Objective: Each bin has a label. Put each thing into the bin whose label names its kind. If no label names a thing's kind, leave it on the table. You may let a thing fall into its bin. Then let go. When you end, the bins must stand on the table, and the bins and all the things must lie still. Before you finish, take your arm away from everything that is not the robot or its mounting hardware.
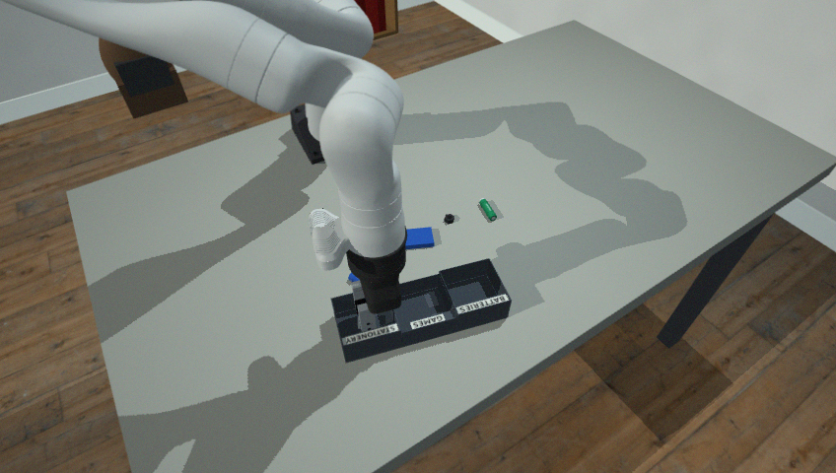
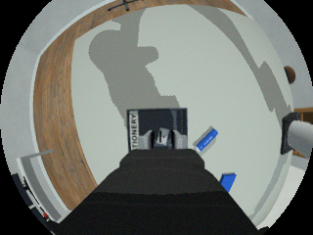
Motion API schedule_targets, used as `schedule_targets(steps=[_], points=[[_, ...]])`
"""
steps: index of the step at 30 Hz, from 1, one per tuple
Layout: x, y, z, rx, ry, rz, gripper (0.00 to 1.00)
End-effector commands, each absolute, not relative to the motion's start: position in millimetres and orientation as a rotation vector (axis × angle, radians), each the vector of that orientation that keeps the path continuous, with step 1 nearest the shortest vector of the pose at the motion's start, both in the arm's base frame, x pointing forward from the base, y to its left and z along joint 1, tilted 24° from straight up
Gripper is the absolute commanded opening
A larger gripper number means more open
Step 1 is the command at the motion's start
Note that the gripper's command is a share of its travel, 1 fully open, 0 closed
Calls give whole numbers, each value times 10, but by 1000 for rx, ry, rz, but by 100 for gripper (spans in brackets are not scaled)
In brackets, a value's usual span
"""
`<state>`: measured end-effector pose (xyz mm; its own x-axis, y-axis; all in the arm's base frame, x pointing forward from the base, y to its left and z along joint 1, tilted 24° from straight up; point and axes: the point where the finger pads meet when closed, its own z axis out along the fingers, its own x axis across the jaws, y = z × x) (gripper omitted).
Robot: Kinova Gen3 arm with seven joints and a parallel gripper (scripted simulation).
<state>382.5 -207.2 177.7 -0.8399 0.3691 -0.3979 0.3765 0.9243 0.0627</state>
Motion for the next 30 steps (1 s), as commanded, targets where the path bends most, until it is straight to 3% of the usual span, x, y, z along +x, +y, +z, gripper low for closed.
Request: schedule_targets(steps=[1,30], points=[[3829,-2063,1773,539,2671,-22,62],[3711,-2046,2030,537,2675,-27,62]])
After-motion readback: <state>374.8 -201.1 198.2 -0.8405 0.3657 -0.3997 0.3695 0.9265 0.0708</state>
